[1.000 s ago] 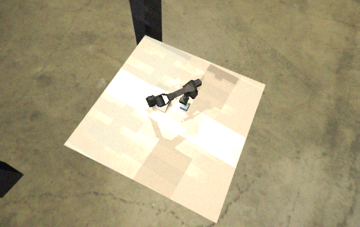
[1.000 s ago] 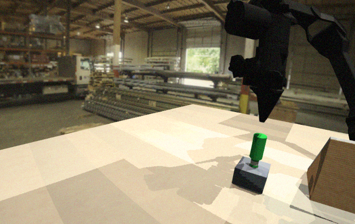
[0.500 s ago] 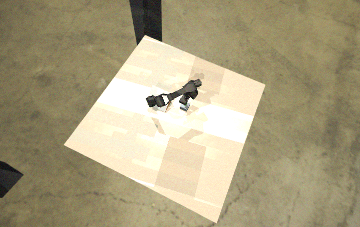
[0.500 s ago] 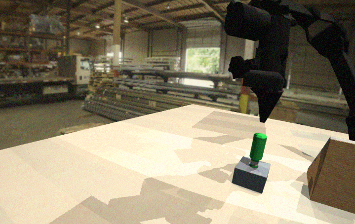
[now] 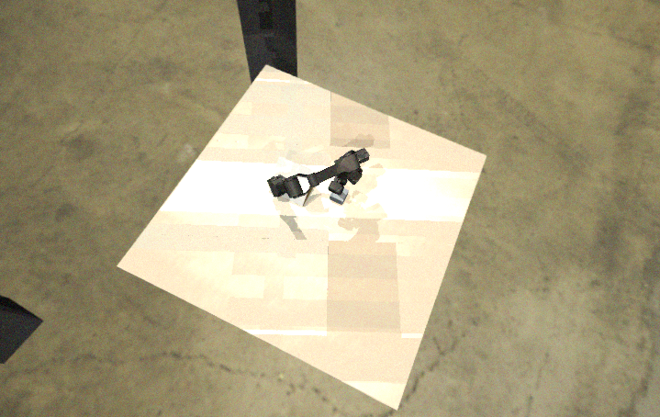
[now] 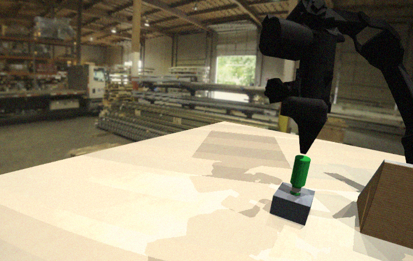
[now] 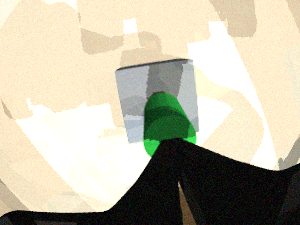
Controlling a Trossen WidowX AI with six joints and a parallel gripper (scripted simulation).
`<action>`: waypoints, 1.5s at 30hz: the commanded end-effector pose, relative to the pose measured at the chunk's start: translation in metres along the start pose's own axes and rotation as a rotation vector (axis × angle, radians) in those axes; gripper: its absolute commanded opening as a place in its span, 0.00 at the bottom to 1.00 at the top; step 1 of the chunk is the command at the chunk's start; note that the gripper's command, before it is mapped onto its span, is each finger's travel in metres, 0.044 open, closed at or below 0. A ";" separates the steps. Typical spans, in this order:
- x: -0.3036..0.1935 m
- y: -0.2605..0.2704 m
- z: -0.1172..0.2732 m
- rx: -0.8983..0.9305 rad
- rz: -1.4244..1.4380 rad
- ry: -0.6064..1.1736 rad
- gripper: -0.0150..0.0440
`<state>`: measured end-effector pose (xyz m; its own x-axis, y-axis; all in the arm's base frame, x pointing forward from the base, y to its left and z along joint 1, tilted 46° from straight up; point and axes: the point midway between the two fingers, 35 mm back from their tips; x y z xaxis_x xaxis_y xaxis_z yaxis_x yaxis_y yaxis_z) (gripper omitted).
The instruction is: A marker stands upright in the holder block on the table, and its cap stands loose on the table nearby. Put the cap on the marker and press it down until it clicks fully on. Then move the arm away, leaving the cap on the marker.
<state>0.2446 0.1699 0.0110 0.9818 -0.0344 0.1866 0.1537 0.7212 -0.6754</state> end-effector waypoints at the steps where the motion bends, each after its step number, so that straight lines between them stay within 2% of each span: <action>1: -0.001 -0.001 -0.007 -0.005 0.005 -0.001 0.25; 10: -0.001 -0.001 -0.019 -0.005 0.005 -0.001 0.25; 19: 0.001 0.001 -0.011 0.006 0.002 -0.008 0.25; 26: 0.000 0.002 0.068 0.043 0.051 -0.040 0.25; 31: -0.001 0.001 0.076 0.046 0.056 -0.043 0.25; 45: -0.001 0.001 0.076 0.046 0.056 -0.043 0.88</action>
<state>0.2352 0.2221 0.0638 0.9828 0.0403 0.1802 0.0892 0.7509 -0.6544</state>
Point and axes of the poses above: the point midway between the two fingers, 35 mm back from their tips, its own z axis back along the fingers, its own y axis across the jaws, x = y × z, and after that the axes turned 13 degrees about -z, right-handed
